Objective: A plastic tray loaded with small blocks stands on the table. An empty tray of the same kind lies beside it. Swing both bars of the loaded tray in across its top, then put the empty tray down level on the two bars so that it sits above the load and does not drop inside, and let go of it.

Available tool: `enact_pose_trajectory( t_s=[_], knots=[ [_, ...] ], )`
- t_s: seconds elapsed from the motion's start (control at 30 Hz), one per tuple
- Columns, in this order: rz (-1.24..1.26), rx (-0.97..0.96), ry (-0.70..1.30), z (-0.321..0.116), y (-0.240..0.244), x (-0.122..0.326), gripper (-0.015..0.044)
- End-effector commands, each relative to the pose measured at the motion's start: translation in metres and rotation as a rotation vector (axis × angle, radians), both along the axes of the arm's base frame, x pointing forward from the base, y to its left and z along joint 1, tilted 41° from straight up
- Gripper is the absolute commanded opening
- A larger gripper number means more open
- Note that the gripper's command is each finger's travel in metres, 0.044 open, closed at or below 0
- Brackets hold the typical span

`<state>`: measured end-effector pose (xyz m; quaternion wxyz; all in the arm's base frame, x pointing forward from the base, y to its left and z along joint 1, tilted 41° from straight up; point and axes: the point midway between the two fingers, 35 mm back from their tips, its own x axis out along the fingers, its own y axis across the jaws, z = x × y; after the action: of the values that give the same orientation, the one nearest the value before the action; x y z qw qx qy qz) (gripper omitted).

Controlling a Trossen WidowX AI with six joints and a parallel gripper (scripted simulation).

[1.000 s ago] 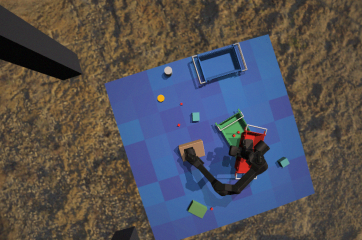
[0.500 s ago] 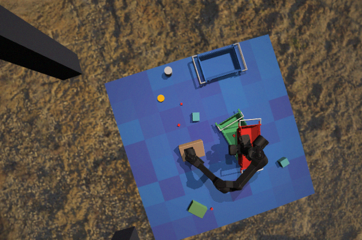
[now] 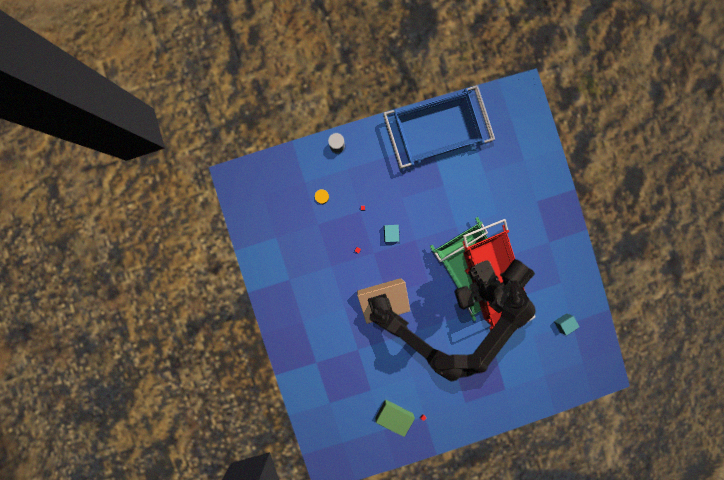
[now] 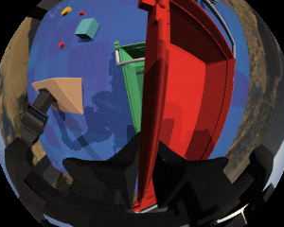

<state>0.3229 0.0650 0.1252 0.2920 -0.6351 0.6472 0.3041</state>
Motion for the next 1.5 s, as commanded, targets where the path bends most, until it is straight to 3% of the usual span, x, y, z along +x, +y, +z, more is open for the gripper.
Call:
enact_pose_trajectory(
  t_s=[0.0,0.27,1.47],
  knots=[
    [0.063,0.010,0.017,0.002,0.011,0.002,0.0000],
    [0.161,0.006,0.099,-0.006,0.022,0.002,0.0000],
    [0.161,0.006,0.099,-0.008,0.024,0.003,0.0000]
  ],
)
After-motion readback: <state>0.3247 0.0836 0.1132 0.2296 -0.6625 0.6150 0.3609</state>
